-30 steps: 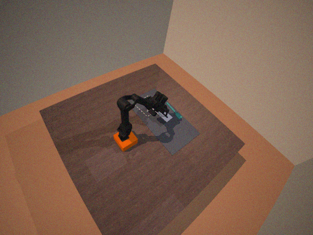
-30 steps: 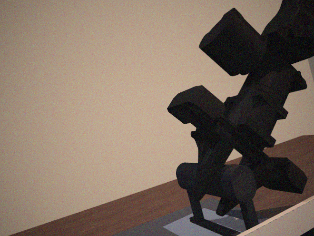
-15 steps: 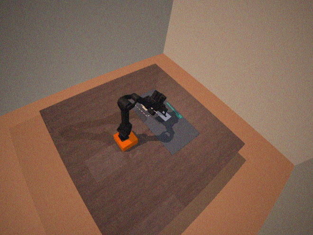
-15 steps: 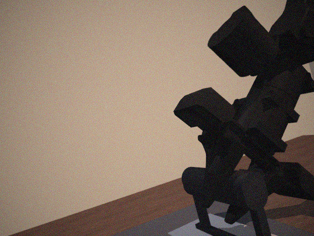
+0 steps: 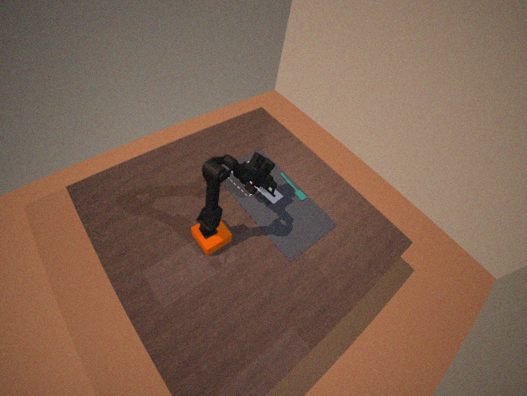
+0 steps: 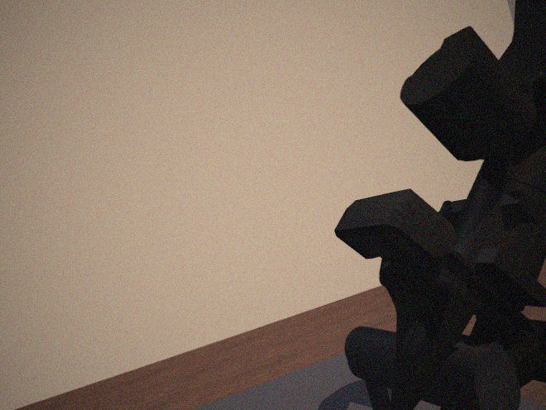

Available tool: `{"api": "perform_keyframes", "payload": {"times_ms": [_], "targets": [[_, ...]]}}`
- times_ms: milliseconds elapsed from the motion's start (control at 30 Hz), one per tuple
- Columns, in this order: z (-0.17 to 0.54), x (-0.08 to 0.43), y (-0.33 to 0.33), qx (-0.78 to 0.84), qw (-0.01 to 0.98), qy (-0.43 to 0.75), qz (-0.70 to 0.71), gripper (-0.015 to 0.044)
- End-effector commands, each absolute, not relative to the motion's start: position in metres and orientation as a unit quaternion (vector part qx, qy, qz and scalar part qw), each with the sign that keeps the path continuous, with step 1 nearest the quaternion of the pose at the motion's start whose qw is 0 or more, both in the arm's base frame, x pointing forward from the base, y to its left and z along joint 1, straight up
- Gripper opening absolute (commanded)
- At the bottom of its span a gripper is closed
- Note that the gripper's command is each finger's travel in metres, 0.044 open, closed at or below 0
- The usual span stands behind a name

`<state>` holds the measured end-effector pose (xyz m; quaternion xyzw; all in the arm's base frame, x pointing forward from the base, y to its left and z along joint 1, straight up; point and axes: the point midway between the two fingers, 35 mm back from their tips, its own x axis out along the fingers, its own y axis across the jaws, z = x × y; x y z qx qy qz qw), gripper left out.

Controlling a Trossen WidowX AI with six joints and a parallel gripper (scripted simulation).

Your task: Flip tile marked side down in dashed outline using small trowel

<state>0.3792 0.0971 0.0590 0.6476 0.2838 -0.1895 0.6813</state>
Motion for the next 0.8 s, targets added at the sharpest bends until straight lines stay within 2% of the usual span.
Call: {"api": "perform_keyframes", "payload": {"times_ms": [0, 767], "targets": [[0.06, 0.381, 0.1, 0.652, 0.681, 0.275, -0.186, 0.0], [0.11, 0.394, 0.021, 0.649, 0.684, 0.276, -0.187, 0.0]]}}
